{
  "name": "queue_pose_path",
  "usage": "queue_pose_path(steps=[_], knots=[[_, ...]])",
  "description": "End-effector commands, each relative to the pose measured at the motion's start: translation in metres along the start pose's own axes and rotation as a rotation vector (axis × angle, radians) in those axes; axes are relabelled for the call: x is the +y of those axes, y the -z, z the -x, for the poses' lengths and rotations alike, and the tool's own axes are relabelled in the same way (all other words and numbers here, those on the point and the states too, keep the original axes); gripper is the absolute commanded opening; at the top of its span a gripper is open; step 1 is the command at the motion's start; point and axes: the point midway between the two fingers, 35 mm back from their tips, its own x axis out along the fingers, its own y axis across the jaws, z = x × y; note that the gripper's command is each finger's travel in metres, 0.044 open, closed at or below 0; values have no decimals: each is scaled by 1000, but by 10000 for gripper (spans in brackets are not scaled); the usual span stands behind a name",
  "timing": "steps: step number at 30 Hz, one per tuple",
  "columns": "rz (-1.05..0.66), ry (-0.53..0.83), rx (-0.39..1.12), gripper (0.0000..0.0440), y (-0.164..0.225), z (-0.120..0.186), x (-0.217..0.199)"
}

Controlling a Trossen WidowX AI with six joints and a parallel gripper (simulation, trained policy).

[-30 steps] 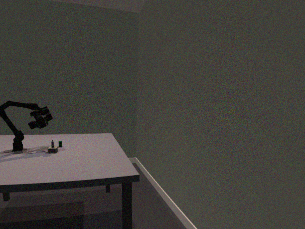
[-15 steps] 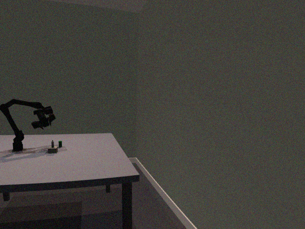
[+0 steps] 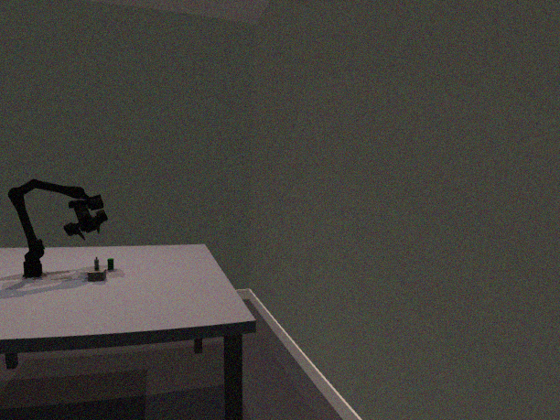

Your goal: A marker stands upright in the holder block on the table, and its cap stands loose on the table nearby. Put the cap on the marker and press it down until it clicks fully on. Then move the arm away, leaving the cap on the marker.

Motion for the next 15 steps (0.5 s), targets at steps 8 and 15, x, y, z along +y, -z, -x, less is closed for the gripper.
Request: queue_pose_path(steps=[8,15], knots=[[-21,-63,-67,313,-18,-4,-10],[-34,-105,-109,317,-30,-8,-16]])
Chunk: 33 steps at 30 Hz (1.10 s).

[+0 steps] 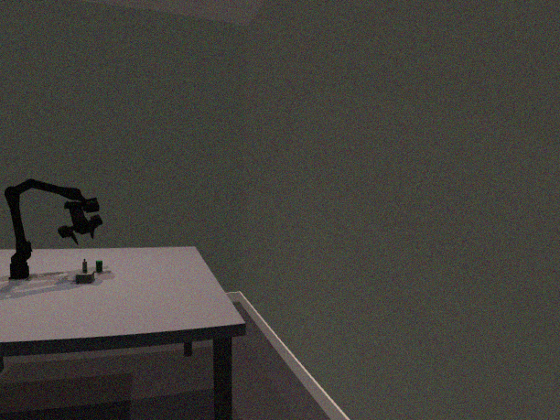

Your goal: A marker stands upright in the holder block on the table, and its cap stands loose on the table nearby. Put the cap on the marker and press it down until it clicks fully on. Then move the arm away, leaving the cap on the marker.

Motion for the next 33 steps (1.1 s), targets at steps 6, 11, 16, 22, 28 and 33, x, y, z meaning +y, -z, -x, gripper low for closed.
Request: queue_pose_path(steps=[6,11,16,22,28,33], knots=[[-19,-56,-53,319,-15,-6,-7],[-28,-88,-82,320,-23,-9,-11],[-37,-121,-112,321,-32,-13,-15],[-47,-160,-149,321,-42,-18,-19],[-55,-200,-188,320,-52,-23,-22],[-60,-233,-222,318,-60,-27,-25]])
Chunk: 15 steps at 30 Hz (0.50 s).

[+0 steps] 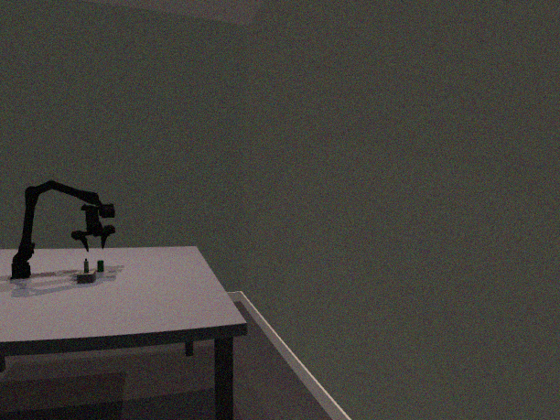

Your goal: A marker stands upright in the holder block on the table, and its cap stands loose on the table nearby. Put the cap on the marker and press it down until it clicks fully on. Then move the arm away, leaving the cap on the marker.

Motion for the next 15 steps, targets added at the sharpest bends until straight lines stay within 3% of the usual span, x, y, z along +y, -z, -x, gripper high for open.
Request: queue_pose_path(steps=[1,15], knots=[[-8,-27,-26,318,-5,-4,-2],[-13,-119,-135,310,-24,-17,-9]])
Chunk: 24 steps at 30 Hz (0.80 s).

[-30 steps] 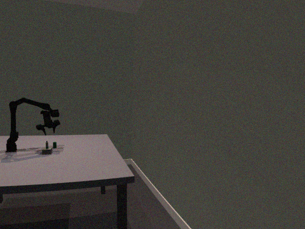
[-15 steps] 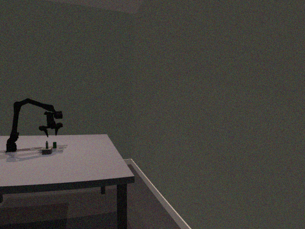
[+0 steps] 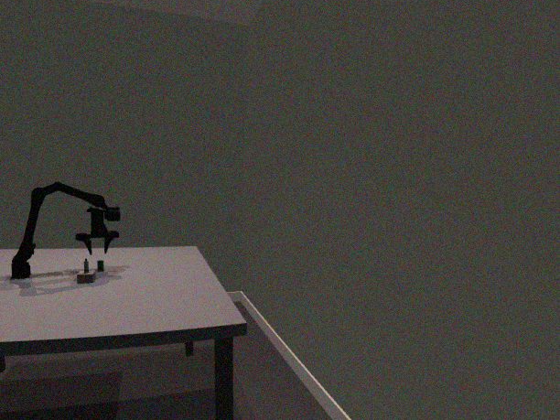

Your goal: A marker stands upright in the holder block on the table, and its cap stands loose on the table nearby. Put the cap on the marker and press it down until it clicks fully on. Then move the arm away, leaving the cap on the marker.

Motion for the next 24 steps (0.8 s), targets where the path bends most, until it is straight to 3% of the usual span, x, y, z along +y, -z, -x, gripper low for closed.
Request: queue_pose_path(steps=[1,24], knots=[[2,-26,-31,309,-4,-3,-2],[39,-167,-223,282,-29,-26,-5]])
